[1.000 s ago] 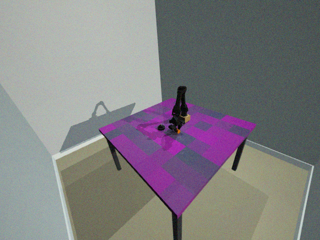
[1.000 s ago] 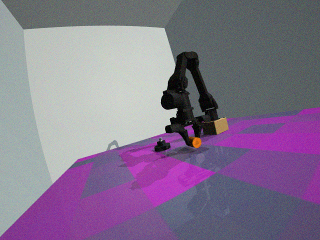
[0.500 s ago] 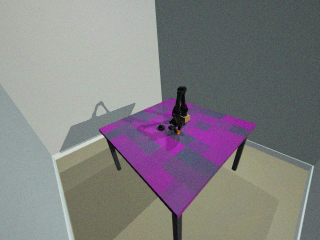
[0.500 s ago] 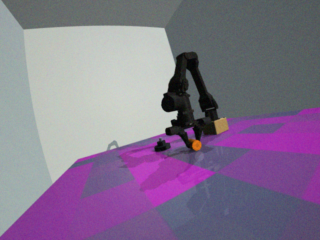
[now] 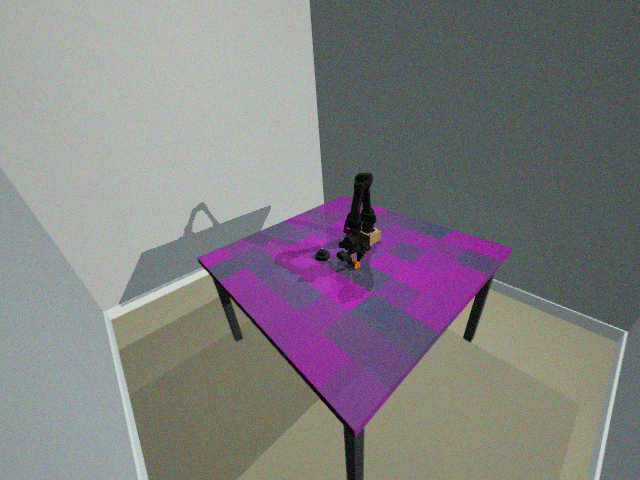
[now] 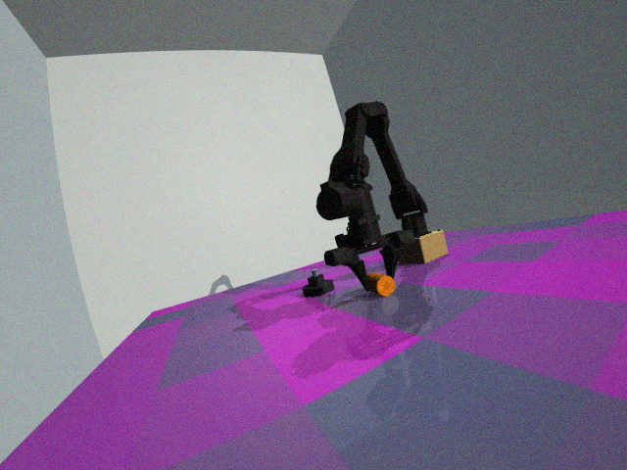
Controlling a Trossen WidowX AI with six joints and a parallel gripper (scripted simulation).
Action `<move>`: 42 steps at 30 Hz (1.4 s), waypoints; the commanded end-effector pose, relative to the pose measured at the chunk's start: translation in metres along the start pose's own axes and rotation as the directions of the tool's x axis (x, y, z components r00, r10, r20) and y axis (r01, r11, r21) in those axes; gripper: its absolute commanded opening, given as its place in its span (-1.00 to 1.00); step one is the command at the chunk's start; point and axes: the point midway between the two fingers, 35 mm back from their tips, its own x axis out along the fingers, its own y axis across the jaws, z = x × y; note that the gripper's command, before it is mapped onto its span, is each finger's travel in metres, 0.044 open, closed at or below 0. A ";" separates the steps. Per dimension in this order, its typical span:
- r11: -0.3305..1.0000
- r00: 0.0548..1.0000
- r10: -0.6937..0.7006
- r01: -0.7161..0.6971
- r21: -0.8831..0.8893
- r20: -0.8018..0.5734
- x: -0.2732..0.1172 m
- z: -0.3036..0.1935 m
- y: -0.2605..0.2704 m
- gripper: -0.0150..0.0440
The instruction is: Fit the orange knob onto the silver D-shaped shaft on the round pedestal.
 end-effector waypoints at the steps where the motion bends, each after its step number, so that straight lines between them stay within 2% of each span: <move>1: 1.000 1.000 0.001 -0.001 0.000 -0.001 0.000 0.000 0.000 0.39; 12: 1.000 1.000 0.001 -0.001 0.000 -0.001 0.000 0.000 0.000 0.39; 19: 1.000 1.000 0.001 -0.001 0.000 -0.001 0.000 0.000 0.000 1.00; 26: 1.000 1.000 0.001 -0.001 0.000 -0.001 -0.004 0.000 0.001 1.00; 29: 1.000 1.000 0.001 -0.001 0.000 -0.001 -0.047 -0.001 0.001 1.00; 31: 1.000 1.000 0.001 -0.001 0.000 0.000 -0.060 -0.001 0.000 1.00; 42: 1.000 1.000 0.001 -0.001 0.000 0.000 -0.060 -0.001 0.000 1.00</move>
